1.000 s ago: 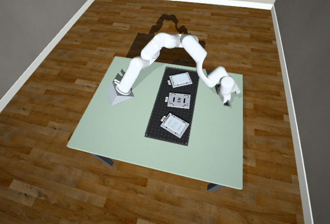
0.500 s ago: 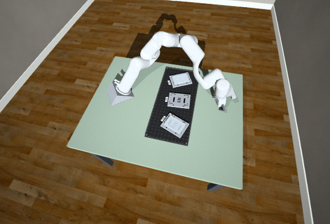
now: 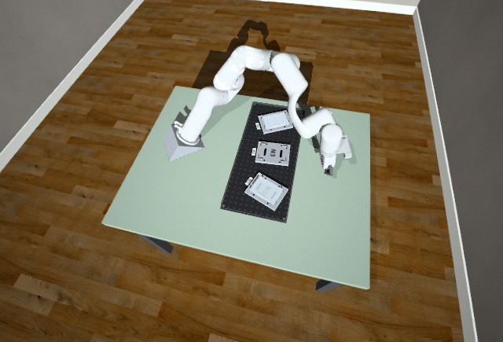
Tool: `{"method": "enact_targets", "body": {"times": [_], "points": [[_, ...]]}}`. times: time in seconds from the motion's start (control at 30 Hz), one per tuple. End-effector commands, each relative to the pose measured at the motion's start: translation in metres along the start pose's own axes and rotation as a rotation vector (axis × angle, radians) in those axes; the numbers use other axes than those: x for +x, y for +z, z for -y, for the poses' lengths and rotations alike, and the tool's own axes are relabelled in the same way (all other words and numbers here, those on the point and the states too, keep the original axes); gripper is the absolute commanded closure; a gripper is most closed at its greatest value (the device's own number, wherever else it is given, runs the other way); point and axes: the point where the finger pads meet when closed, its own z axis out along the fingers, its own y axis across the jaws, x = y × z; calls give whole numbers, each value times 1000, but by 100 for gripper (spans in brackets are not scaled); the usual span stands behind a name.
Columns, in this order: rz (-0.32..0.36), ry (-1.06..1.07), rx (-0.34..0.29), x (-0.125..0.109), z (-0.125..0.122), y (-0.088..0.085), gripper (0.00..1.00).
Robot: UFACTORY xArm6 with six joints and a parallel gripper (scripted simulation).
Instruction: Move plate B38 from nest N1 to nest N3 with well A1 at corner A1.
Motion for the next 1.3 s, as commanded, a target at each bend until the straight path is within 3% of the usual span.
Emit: {"method": "enact_targets", "body": {"times": [0.0, 0.2, 0.33, 0.53, 0.73, 1.03, 1.27], "points": [[14, 66, -26, -22, -14, -11, 0], [14, 66, -26, -37, -23, -17, 0], [38, 183, -59, -54, -30, -23, 0], [39, 183, -59, -80, -42, -32, 0], [44, 215, -67, -86, -44, -34, 0], [60, 300, -89, -126, -57, -48, 0], [75, 397, -111, -141, -60, -52, 0]]}}
